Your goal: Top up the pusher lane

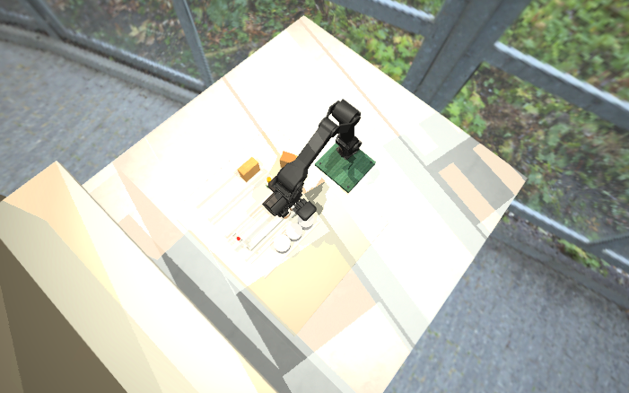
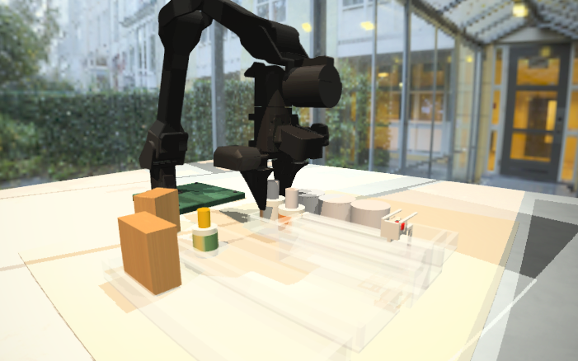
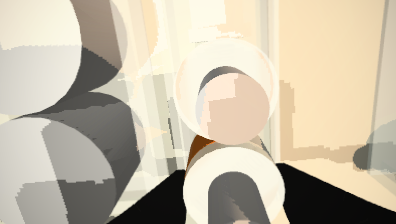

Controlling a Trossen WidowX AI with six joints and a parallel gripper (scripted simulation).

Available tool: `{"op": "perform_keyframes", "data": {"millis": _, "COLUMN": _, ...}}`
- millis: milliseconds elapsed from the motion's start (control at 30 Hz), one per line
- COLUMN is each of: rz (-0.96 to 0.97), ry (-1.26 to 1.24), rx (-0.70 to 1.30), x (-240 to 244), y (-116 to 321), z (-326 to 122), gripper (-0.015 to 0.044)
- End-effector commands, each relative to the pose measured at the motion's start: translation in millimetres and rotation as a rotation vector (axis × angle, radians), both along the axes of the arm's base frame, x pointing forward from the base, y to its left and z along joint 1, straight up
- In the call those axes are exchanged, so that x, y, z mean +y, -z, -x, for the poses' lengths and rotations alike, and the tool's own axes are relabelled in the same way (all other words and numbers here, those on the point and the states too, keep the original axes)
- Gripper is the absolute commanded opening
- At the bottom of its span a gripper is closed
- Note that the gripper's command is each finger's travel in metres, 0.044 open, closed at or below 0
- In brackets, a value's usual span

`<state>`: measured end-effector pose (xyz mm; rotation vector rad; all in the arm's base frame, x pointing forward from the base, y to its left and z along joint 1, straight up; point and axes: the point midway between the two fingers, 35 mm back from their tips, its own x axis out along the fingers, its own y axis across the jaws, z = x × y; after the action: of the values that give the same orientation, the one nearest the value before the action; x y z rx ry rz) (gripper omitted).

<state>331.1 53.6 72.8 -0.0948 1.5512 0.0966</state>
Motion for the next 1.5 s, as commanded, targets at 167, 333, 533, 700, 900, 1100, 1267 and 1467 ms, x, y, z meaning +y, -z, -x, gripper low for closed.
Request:
{"op": "perform_keyframes", "data": {"millis": 167, "rz": -0.001, "ry": -0.004, "rx": -0.018, "x": 0.3, "y": 2.3, "z": -4.1, "gripper": 0.0000}}
{"op": "perform_keyframes", "data": {"millis": 333, "rz": -0.001, "ry": -0.004, "rx": -0.018, "x": 0.3, "y": 3.6, "z": -4.1, "gripper": 0.0000}}
{"op": "perform_keyframes", "data": {"millis": 533, "rz": -0.001, "ry": -0.004, "rx": -0.018, "x": 0.3, "y": 5.2, "z": -4.0, "gripper": 0.0000}}
{"op": "perform_keyframes", "data": {"millis": 700, "rz": -0.001, "ry": -0.004, "rx": -0.018, "x": 0.2, "y": 6.6, "z": -4.0, "gripper": 0.0000}}
{"op": "perform_keyframes", "data": {"millis": 900, "rz": -0.001, "ry": -0.004, "rx": -0.017, "x": 0.2, "y": 7.8, "z": -3.4, "gripper": 0.0000}}
{"op": "perform_keyframes", "data": {"millis": 1100, "rz": -0.001, "ry": -0.004, "rx": -0.017, "x": 0.0, "y": 7.8, "z": -2.4, "gripper": 0.0000}}
{"op": "perform_keyframes", "data": {"millis": 1267, "rz": -0.001, "ry": -0.004, "rx": -0.017, "x": -0.1, "y": 7.9, "z": -1.5, "gripper": 0.0000}}
{"op": "perform_keyframes", "data": {"millis": 1467, "rz": -0.001, "ry": -0.004, "rx": -0.017, "x": -0.2, "y": 7.9, "z": -0.5, "gripper": 0.0000}}
